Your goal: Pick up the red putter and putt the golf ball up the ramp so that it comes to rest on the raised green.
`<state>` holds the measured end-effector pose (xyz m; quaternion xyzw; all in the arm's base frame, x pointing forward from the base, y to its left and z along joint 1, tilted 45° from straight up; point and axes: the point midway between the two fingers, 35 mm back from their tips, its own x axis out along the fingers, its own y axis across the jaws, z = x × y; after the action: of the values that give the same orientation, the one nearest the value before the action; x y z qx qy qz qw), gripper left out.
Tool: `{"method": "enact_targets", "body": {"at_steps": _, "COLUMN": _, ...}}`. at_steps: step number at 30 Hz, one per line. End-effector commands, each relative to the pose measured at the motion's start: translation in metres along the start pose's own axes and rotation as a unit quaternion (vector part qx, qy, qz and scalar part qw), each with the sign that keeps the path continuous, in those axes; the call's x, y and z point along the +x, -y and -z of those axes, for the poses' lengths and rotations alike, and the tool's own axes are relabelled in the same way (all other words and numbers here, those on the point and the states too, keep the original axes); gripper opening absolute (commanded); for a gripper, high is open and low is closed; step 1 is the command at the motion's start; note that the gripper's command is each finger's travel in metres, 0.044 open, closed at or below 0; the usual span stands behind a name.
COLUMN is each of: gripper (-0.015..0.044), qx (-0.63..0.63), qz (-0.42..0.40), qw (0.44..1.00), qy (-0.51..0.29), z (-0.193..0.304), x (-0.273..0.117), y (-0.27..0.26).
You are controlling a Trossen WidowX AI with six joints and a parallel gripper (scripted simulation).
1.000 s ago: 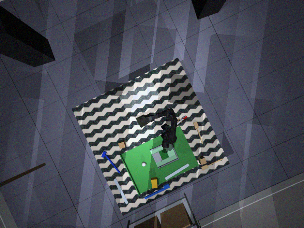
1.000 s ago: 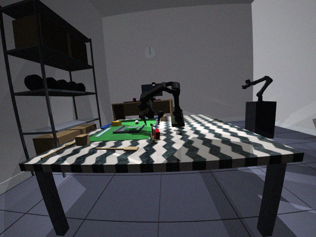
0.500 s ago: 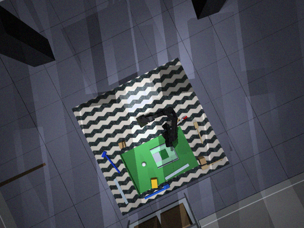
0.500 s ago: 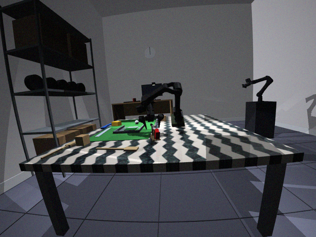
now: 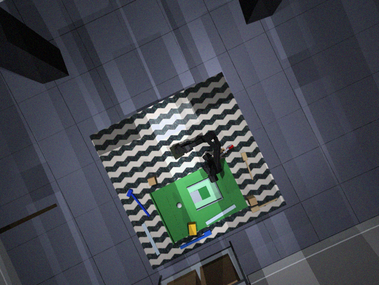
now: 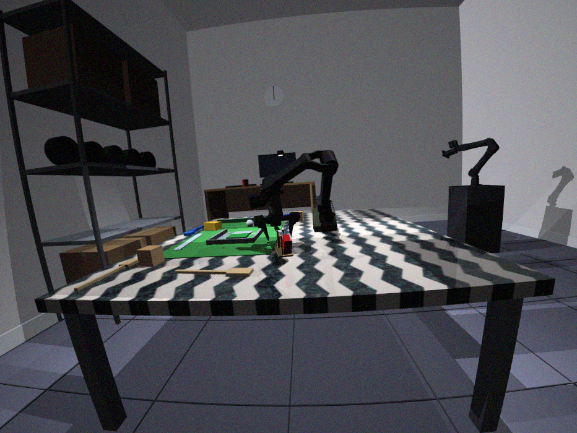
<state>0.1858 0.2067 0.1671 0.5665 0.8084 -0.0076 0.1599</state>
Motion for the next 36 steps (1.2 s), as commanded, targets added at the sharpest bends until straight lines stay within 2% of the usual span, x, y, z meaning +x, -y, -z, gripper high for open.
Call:
{"method": "enact_targets", "body": {"at_steps": 1, "gripper": 0.0361, "qx": 0.000, "qz": 0.000, "qw": 1.000, "qy": 0.000, "z": 0.000, "x": 0.000, "y": 0.000}}
{"method": "enact_targets", "body": {"at_steps": 13, "gripper": 0.0046, "qx": 0.000, "qz": 0.000, "qw": 1.000, "qy": 0.000, "z": 0.000, "x": 0.000, "y": 0.000}}
{"method": "enact_targets", "body": {"at_steps": 20, "gripper": 0.0000, "qx": 0.000, "qz": 0.000, "qw": 1.000, "qy": 0.000, "z": 0.000, "x": 0.000, "y": 0.000}}
{"method": "enact_targets", "body": {"at_steps": 23, "gripper": 0.0000, "qx": -0.002, "qz": -0.006, "qw": 1.000, "qy": 0.003, "z": 0.002, "x": -0.005, "y": -0.001}}
{"method": "enact_targets", "body": {"at_steps": 36, "gripper": 0.0000, "qx": -0.023, "qz": -0.076, "qw": 0.996, "qy": 0.048, "z": 0.036, "x": -0.064, "y": 0.000}}
